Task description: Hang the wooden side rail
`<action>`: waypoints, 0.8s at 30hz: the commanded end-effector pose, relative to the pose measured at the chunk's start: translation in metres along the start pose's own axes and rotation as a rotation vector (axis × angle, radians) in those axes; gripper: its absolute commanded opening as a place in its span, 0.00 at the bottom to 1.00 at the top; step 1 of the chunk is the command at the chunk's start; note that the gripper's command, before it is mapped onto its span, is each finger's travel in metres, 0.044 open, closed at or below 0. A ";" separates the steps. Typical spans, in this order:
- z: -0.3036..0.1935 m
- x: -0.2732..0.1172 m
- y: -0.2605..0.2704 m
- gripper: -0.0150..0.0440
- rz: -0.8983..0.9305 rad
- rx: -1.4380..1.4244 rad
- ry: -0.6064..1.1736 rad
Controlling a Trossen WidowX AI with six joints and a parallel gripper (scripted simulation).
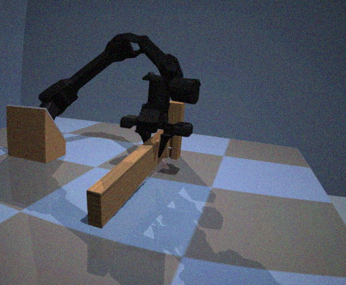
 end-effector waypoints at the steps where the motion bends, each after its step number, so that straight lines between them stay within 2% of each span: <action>1: 0.002 -0.006 0.002 0.25 0.014 -0.004 -0.010; 24: 0.000 -0.003 0.005 0.25 0.014 -0.004 -0.009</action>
Point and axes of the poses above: the point midway between the two fingers, 35 mm back from their tips, its own x axis out along the fingers, its own y axis across the jaws, z = x × y, the point moved 2 cm from there along -x, back along the fingers, and after that the axes turned 4 degrees about -x, right-handed, at the moved point
